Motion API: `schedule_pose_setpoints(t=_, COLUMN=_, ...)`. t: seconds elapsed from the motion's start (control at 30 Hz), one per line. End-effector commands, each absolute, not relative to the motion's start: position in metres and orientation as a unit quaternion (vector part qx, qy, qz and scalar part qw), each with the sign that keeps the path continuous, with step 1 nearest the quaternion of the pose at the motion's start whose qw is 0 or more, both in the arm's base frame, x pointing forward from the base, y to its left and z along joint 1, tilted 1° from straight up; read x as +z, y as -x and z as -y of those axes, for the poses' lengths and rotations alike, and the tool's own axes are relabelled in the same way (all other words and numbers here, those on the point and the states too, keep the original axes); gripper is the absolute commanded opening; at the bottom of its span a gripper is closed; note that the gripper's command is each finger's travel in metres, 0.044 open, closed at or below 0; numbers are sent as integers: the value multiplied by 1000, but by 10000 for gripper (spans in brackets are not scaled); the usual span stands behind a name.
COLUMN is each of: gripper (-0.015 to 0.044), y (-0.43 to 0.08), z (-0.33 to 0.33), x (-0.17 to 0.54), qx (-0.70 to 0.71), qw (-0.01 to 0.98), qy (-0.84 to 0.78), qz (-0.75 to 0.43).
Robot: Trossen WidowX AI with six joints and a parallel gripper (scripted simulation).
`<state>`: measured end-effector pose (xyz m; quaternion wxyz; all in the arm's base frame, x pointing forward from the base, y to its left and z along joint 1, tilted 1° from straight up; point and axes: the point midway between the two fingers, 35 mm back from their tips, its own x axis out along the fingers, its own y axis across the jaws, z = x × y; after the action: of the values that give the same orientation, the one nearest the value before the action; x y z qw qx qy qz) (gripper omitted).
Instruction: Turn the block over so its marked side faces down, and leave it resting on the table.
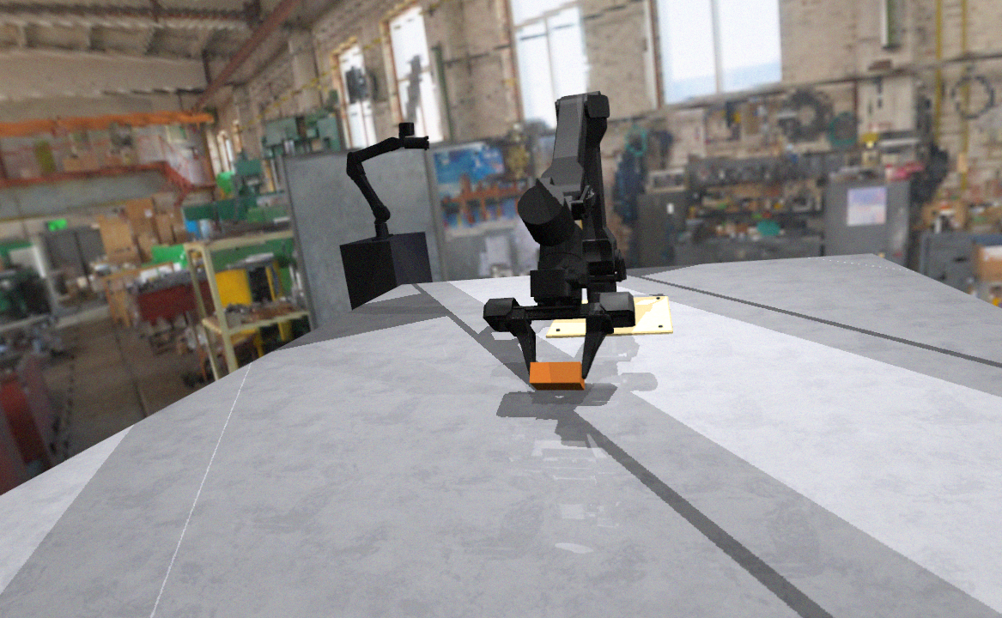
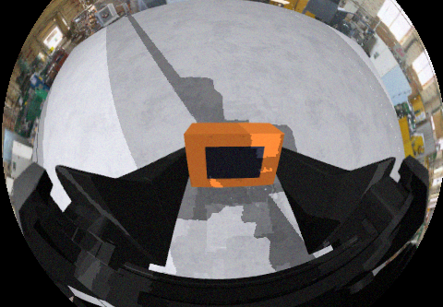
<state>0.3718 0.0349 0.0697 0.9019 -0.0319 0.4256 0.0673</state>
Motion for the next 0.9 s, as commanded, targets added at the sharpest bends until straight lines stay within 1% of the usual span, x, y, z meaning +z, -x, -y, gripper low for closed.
schedule_pose_setpoints(t=0.0, gripper=0, y=-376, z=-36, x=61, qx=71, qw=912, qy=29, qz=-403)
schedule_pose_setpoints(t=0.43, gripper=0, y=-385, z=-37, x=42, qx=73, qw=946, qy=21, qz=-314)
schedule_pose_setpoints(t=0.87, gripper=0, y=-376, z=-36, x=39, qx=75, qw=972, qy=15, qz=-223)
